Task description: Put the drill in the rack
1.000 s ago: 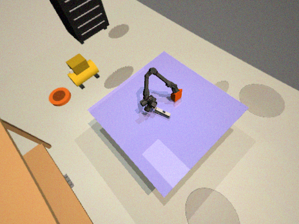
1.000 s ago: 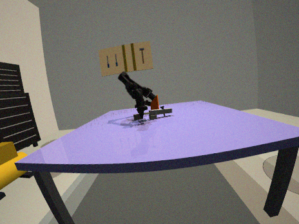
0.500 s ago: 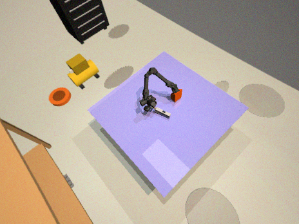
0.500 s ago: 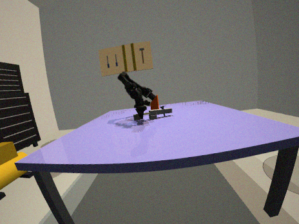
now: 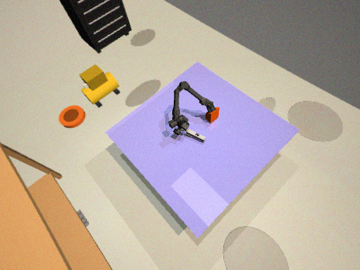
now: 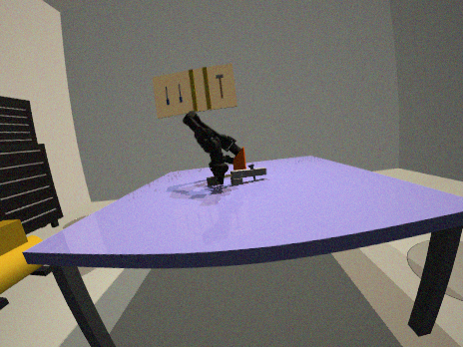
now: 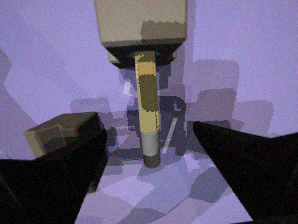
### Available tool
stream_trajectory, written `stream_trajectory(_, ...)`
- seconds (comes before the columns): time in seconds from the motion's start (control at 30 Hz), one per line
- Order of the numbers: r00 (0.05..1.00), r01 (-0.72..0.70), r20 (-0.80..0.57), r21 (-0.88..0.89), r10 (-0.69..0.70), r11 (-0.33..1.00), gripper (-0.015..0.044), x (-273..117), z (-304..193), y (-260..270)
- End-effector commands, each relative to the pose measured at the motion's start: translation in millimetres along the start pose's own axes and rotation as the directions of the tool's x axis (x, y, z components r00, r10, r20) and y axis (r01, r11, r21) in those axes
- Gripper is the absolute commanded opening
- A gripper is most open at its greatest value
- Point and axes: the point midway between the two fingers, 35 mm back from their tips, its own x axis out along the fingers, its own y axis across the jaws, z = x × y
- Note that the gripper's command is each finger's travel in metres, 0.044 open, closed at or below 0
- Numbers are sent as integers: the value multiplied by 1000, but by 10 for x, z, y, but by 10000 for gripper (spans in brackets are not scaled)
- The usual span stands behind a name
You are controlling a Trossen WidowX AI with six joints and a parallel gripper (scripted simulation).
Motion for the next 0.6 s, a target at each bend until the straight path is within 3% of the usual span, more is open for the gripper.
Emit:
stream_trajectory(0.0,1000,-3,-1,1,3,1000,440,14,28,4)
stream_trajectory(0.57,1000,-3,0,1,3,1000,440,37,90,6)
